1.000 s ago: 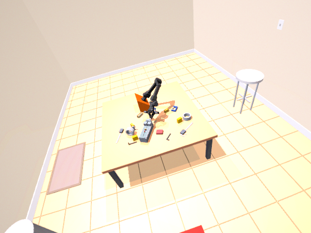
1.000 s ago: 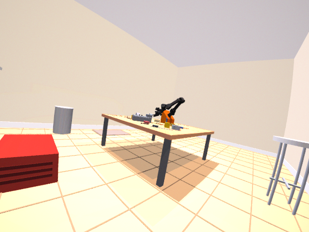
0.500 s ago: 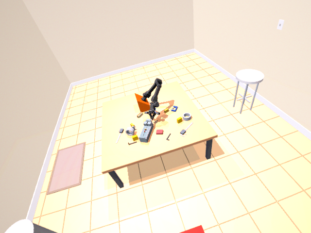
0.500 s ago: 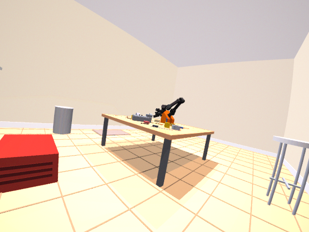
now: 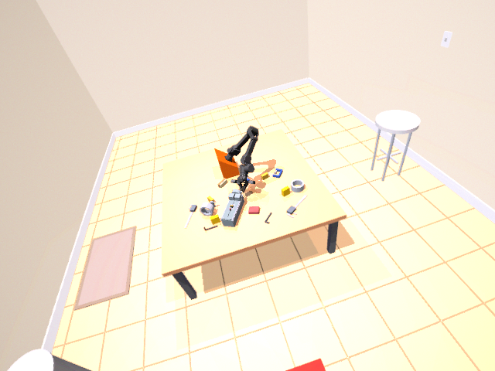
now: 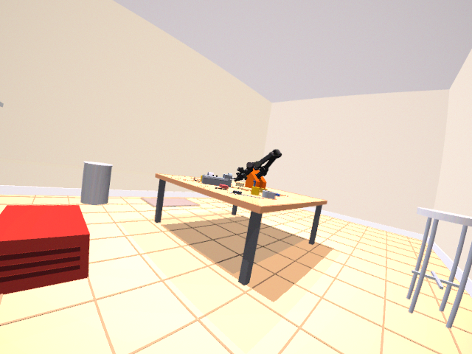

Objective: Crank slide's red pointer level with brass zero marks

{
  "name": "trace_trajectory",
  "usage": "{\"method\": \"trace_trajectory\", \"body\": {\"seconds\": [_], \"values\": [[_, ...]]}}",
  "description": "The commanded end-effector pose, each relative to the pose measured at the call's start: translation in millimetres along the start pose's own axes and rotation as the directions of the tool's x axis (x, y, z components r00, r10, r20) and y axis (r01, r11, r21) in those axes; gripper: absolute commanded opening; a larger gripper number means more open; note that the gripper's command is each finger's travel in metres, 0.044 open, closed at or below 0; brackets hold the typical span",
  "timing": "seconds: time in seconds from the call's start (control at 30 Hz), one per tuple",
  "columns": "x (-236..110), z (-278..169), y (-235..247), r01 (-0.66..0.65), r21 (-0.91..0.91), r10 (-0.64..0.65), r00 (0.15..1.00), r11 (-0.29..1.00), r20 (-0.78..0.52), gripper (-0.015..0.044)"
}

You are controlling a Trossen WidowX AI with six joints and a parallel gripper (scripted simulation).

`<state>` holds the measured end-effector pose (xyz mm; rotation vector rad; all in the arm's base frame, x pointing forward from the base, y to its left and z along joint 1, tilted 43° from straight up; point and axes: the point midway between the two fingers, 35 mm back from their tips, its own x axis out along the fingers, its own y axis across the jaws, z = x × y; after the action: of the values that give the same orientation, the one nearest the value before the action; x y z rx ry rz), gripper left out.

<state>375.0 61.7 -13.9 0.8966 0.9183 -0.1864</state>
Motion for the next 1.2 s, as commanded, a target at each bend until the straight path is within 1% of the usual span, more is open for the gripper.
{"method": "trace_trajectory", "body": {"seconds": [0.0,0.47,1.17], "values": [[6.9,-6.8,-1.8,0.001,-0.003,-0.001,1.0,1.0,-0.008,0.0],[15.2,-15.2,-13.1,0.001,-0.003,-0.001,1.0,1.0,-0.009,0.0],[18.5,-18.4,-22.7,0.002,-0.003,-0.002,1.0,1.0,-0.009,0.0]]}}
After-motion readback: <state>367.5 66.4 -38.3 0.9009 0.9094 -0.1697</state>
